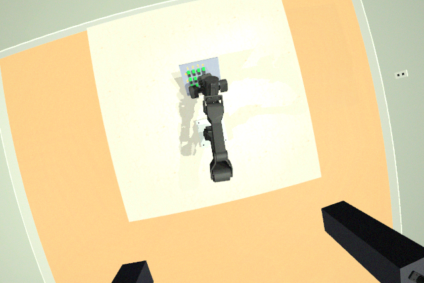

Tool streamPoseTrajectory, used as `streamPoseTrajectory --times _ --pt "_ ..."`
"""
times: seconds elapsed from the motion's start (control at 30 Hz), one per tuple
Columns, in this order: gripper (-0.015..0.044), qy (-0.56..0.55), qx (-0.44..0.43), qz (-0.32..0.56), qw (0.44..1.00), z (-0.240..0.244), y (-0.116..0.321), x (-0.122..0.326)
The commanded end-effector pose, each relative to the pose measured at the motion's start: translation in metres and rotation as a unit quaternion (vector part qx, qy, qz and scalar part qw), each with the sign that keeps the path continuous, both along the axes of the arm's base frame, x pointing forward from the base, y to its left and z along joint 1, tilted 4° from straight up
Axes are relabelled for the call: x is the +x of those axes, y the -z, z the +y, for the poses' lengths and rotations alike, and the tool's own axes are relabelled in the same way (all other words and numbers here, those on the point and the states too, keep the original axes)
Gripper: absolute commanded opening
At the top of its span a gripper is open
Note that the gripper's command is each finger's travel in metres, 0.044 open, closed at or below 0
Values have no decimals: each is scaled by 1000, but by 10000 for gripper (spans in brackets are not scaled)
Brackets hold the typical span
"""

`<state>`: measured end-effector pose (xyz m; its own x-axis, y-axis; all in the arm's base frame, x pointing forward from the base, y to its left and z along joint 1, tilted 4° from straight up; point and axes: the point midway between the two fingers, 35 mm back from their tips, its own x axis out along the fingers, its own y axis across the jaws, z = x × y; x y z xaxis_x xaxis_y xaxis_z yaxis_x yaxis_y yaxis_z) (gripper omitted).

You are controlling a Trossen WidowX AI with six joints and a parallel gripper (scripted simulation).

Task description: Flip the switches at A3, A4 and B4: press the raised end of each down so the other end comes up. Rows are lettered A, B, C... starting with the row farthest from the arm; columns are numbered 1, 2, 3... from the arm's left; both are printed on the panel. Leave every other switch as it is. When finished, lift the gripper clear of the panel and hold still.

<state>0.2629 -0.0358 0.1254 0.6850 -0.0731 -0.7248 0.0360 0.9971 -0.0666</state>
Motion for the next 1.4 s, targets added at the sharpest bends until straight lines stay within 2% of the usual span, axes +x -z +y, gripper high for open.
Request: streamPoseTrajectory --times 0.0,1.37 --pt "0 -2 1 5 1000 1 5 0" --pt "0 -2 1 4 1000 -1 23 16"
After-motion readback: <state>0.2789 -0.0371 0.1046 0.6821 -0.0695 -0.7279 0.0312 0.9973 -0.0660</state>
